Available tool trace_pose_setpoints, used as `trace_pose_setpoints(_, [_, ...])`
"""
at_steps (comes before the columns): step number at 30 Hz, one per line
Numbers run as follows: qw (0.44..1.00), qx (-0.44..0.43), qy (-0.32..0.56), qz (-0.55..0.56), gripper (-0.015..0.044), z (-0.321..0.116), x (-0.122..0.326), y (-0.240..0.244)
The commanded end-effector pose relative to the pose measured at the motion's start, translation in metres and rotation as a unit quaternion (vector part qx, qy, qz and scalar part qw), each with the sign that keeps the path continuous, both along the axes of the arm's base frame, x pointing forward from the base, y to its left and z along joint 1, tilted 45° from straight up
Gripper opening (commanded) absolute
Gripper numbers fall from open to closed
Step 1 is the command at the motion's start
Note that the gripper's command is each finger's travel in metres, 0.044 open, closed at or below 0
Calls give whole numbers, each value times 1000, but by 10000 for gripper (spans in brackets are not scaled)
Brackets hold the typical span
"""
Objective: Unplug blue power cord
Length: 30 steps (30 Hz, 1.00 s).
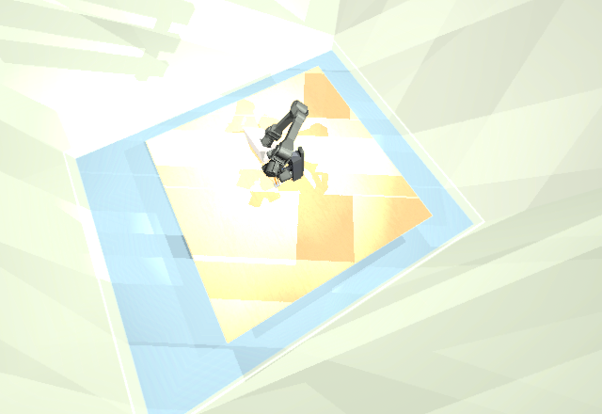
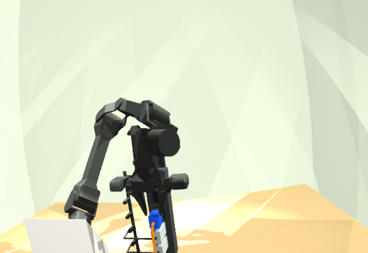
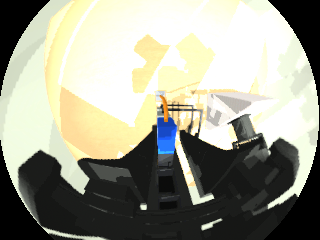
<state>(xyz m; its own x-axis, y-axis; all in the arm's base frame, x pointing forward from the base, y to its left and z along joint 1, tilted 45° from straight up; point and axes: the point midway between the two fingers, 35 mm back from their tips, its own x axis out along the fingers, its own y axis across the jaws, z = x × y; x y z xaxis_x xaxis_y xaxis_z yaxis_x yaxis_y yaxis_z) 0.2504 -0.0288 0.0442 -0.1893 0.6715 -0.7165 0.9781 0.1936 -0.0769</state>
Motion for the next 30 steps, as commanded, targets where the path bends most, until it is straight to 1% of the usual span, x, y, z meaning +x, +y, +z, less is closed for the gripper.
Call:
trace_pose_setpoints(1, [1000,1,2,-3,160,1,0,2])
trace_pose_setpoints(11, [1000,1,1,-3,160,-7,-2,10])
trace_pose_setpoints(15, [1000,0,1,0,55,-5,-2,7])
trace_pose_setpoints(23, [1000,0,1,0,2,-5,-2,7])
trace_pose_setpoints(30, [1000,0,1,-1,0,-9,-1,2])
